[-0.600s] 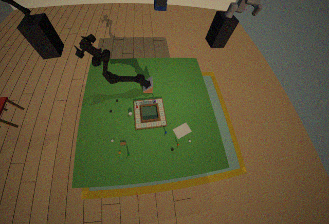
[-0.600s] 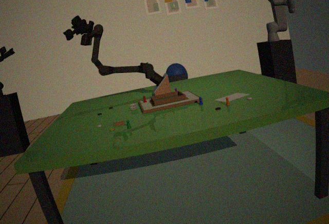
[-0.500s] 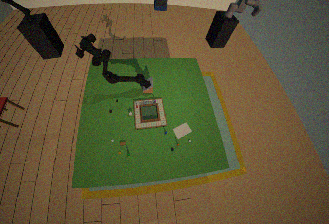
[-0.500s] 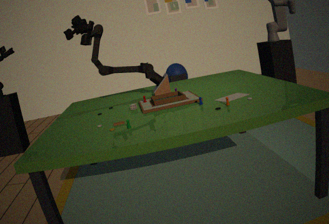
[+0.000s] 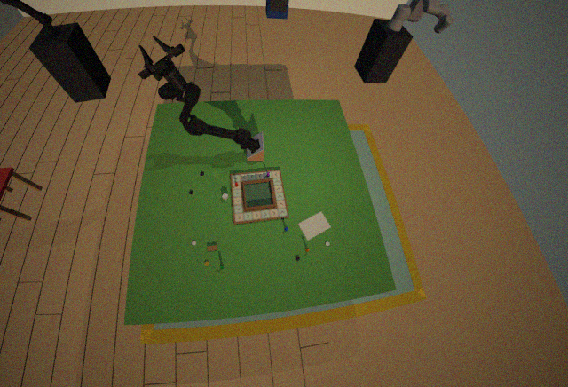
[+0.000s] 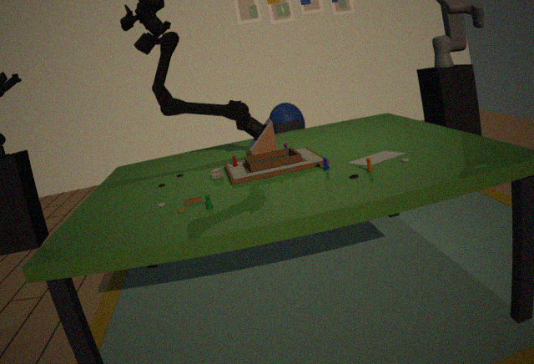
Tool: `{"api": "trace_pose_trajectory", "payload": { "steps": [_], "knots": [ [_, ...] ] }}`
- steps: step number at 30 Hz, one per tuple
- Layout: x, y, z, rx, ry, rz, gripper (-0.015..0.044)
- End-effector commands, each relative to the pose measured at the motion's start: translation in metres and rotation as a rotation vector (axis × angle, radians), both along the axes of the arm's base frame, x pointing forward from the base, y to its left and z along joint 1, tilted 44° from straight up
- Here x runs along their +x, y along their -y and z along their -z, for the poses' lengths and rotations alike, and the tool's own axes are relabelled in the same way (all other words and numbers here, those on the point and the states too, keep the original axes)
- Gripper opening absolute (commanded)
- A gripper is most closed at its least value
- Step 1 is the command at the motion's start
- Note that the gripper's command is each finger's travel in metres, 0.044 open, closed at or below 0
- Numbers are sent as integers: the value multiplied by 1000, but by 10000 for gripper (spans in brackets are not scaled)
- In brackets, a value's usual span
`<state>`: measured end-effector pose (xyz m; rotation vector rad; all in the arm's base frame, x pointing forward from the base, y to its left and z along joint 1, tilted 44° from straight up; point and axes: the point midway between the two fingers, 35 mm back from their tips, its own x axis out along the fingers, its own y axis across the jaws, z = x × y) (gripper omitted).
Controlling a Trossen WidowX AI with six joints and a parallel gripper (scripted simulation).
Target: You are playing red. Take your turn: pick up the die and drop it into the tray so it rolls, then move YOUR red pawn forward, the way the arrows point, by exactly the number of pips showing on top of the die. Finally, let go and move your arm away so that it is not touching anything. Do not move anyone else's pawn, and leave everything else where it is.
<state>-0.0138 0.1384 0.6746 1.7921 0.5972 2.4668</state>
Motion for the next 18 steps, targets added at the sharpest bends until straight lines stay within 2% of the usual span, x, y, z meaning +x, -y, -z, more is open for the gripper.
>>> {"api": "trace_pose_trajectory", "payload": {
  "steps": [1, 12, 18],
  "knots": [
    [36, -33, 9, -88, -89, 163, 275],
    [149, -86, 59, -327, -316, 591, 275],
    [194, -87, 83, -408, -369, 822, 275]
  ]
}}
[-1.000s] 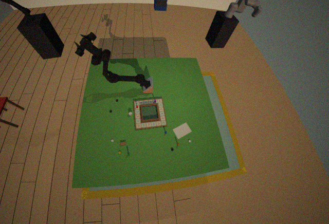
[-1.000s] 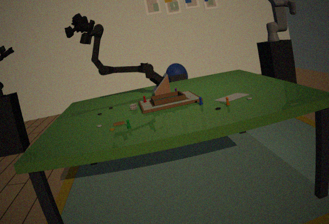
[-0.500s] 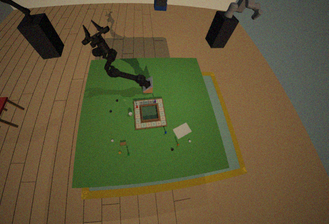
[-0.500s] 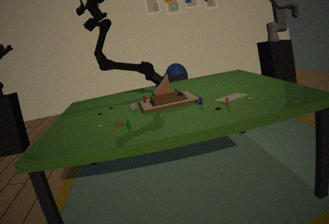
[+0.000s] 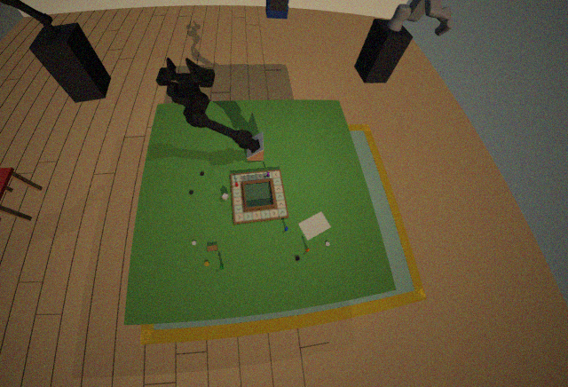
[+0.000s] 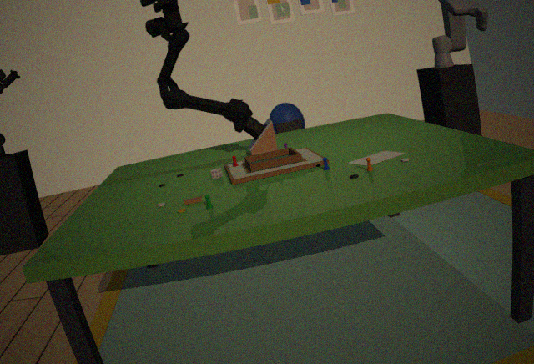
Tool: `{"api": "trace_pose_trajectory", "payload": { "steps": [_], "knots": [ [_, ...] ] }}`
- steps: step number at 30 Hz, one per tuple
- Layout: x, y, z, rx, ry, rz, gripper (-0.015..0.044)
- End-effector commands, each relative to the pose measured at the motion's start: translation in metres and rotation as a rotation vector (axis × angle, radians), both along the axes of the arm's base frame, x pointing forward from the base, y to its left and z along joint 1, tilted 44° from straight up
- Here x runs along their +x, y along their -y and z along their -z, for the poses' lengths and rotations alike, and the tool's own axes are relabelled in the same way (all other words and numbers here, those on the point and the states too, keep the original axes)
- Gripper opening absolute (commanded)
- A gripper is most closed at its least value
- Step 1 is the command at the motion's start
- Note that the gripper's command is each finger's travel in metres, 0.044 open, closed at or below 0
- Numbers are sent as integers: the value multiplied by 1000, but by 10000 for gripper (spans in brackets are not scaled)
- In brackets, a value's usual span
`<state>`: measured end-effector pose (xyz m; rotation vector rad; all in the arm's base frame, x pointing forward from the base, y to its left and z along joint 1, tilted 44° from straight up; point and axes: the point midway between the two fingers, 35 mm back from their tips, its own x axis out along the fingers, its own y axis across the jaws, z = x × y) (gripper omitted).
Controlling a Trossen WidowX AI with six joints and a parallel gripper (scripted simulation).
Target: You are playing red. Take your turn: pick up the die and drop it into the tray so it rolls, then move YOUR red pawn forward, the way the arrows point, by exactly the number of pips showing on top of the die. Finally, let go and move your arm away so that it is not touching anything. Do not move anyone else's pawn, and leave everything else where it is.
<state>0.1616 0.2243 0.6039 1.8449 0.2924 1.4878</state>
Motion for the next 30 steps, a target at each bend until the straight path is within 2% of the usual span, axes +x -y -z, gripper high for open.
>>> {"api": "trace_pose_trajectory", "payload": {
  "steps": [1, 10, 19, 24, 30],
  "knots": [
    [23, -2, 15, -59, -31, 106, 275],
    [123, 9, 88, -333, -219, 483, 275],
    [209, 68, 190, -724, -451, 875, 275],
    [235, 118, 253, -1003, -595, 1055, 275],
    [240, 176, 318, -1368, -737, 1167, 275]
  ]
}}
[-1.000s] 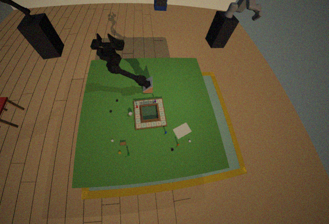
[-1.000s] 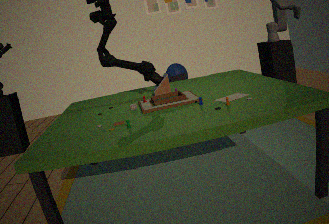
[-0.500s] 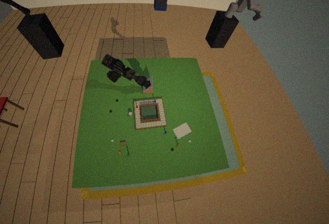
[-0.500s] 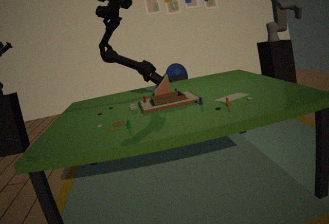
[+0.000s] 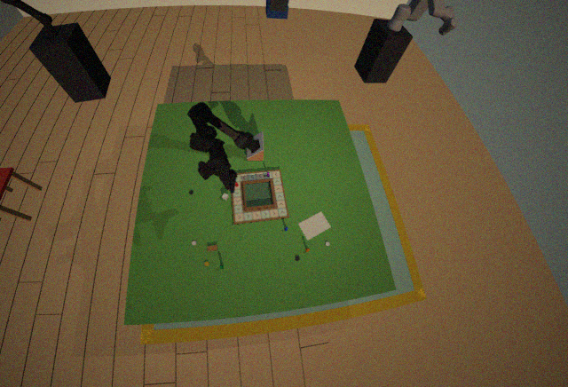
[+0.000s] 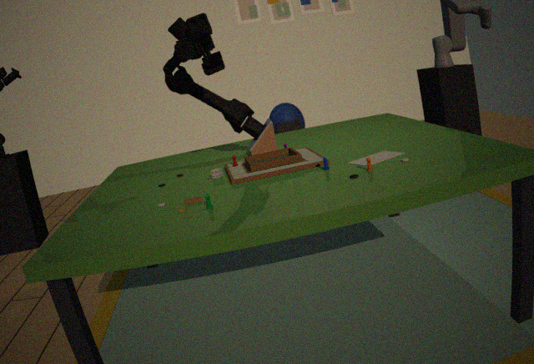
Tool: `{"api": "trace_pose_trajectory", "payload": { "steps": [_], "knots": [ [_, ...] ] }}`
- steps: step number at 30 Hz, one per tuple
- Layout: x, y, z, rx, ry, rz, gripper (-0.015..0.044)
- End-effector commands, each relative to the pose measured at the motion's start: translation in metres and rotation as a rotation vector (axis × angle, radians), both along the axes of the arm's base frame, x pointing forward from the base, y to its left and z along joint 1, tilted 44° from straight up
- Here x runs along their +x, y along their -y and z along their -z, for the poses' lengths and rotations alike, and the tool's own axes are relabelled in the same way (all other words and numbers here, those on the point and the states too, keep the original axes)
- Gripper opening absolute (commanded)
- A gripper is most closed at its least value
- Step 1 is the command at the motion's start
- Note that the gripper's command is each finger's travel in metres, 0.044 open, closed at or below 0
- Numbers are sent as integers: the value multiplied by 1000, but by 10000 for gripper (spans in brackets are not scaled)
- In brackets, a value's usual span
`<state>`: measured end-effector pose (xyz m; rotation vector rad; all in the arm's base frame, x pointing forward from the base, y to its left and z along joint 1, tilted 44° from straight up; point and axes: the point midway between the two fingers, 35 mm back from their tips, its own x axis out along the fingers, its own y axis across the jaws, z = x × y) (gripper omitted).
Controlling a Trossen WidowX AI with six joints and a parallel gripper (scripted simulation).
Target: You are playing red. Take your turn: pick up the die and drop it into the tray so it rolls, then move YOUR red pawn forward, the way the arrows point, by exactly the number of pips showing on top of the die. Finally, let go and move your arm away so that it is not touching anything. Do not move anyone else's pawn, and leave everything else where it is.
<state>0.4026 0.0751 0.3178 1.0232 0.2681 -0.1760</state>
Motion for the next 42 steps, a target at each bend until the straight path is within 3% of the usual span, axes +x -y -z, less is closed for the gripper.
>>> {"api": "trace_pose_trajectory", "payload": {
  "steps": [1, 10, 21, 42],
  "knots": [
    [-2, 37, 42, -173, -168, 77, 275],
    [-45, 140, 128, -535, -672, 228, 275],
    [-156, 237, 186, -828, -1443, 176, 275],
    [-155, 251, 205, -831, -1456, 172, 275]
  ]
}}
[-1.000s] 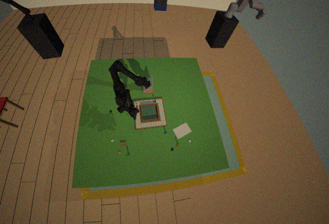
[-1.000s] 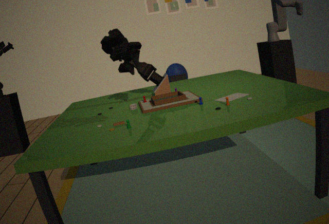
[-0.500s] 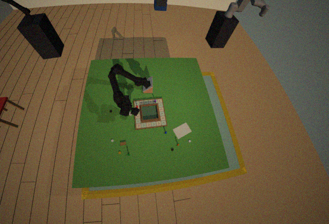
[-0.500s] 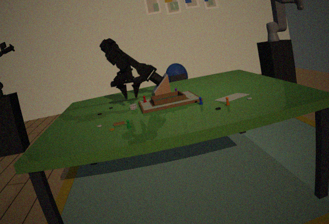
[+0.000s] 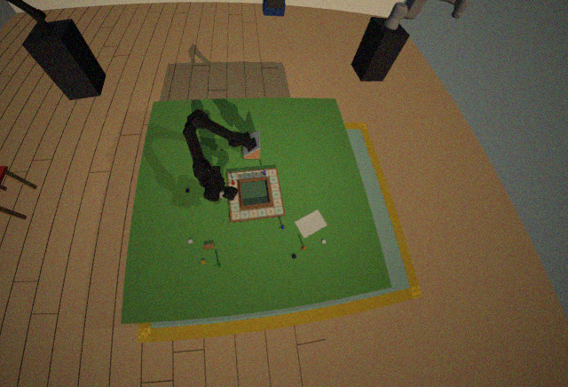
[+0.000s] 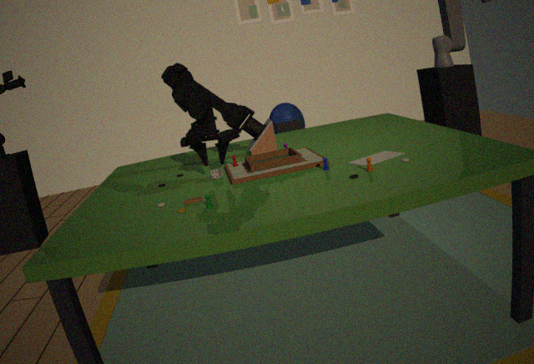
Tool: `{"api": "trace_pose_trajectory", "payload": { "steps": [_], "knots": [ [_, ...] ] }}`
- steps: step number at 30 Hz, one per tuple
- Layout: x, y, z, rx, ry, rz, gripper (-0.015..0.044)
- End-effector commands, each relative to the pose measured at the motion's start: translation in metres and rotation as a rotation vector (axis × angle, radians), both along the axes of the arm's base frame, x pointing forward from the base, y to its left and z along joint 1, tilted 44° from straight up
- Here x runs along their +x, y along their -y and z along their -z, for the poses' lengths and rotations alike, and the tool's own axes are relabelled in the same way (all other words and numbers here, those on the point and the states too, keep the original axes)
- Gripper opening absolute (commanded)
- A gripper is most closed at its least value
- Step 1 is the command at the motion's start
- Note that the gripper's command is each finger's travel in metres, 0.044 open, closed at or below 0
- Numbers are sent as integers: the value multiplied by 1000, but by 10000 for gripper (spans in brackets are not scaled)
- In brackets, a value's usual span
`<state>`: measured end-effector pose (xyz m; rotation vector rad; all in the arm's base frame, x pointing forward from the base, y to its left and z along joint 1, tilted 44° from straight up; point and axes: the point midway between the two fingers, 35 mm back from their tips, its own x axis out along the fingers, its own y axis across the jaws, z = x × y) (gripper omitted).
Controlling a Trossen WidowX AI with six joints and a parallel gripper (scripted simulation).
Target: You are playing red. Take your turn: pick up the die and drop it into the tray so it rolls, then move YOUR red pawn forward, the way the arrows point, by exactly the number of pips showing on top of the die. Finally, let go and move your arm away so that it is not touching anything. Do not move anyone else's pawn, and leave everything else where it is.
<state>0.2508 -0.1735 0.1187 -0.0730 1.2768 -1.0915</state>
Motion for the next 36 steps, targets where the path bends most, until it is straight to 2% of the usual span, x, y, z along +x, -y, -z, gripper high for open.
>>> {"api": "trace_pose_trajectory", "payload": {
  "steps": [1, 17, 23, 30, 33, 36],
  "knots": [
    [-3, 4, 7, 1, -16, -1, 275],
    [-7, 19, 24, -1, -16, -1, 275],
    [-7, 19, 24, -1, -16, -1, 118],
    [-7, 19, 24, -1, -16, -1, 71],
    [-6, 17, 21, 1, -16, -1, 0],
    [-1, 6, 9, 6, -15, -1, 0]
  ]
}}
